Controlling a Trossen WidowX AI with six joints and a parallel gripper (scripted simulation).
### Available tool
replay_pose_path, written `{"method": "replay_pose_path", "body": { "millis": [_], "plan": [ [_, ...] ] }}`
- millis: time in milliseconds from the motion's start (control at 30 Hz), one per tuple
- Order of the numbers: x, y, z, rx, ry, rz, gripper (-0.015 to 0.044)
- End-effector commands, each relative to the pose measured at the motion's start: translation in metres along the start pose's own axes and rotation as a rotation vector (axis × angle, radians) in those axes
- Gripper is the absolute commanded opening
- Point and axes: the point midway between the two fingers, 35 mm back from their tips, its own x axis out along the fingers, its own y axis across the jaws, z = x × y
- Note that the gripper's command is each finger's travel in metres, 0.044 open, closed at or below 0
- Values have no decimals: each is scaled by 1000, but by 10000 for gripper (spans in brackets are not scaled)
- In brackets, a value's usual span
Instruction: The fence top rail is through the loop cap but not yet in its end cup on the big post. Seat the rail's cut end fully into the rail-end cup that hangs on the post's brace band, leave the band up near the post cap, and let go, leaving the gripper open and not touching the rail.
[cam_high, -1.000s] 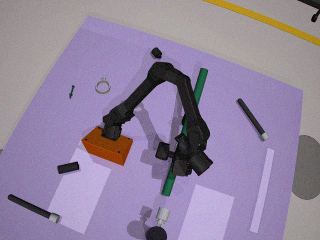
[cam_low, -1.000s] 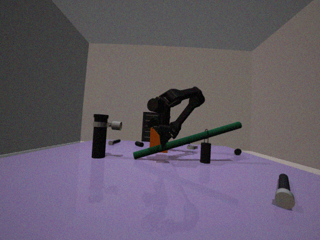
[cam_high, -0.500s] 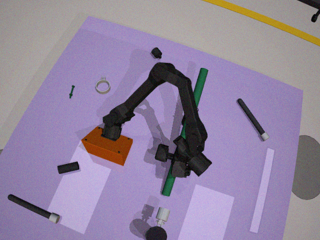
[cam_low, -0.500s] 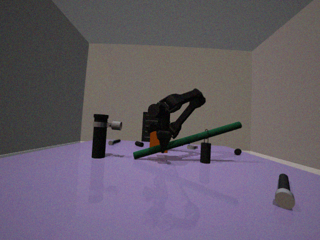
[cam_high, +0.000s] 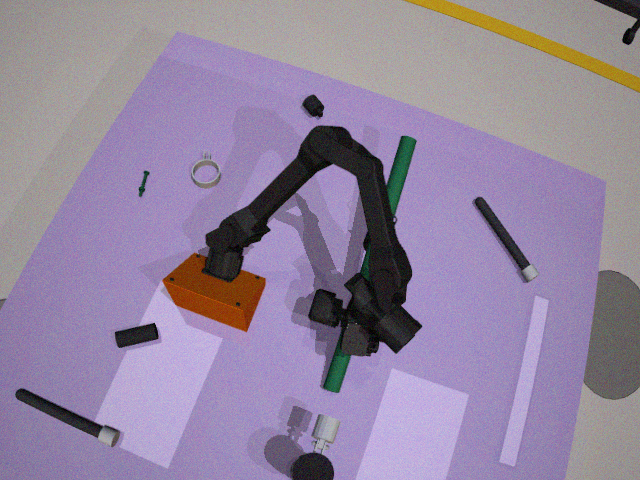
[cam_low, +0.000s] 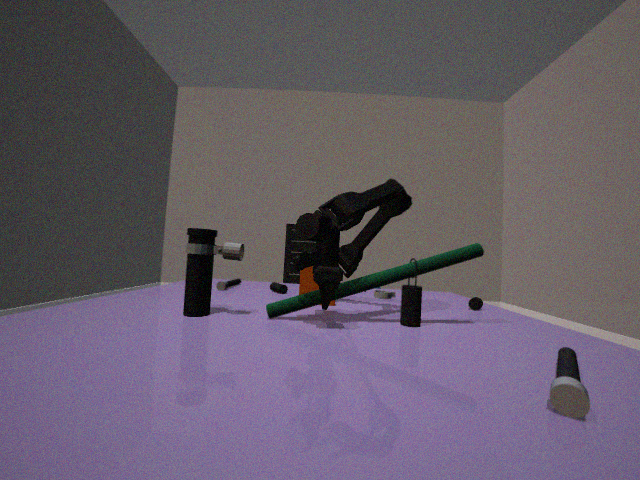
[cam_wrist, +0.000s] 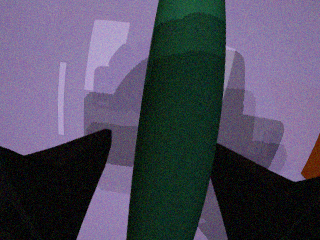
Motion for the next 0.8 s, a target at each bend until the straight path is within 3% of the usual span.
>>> {"method": "replay_pose_path", "body": {
  "millis": [0, 300, 433, 767],
  "plan": [
    [1, -1, 0, 6, 5, -1, 177],
    [1, -1, 0, 6, 5, -1, 98],
    [-3, -1, 0, 6, 5, -1, 0],
    [-36, 1, 21, -3, -149, 1, 0]
  ]
}}
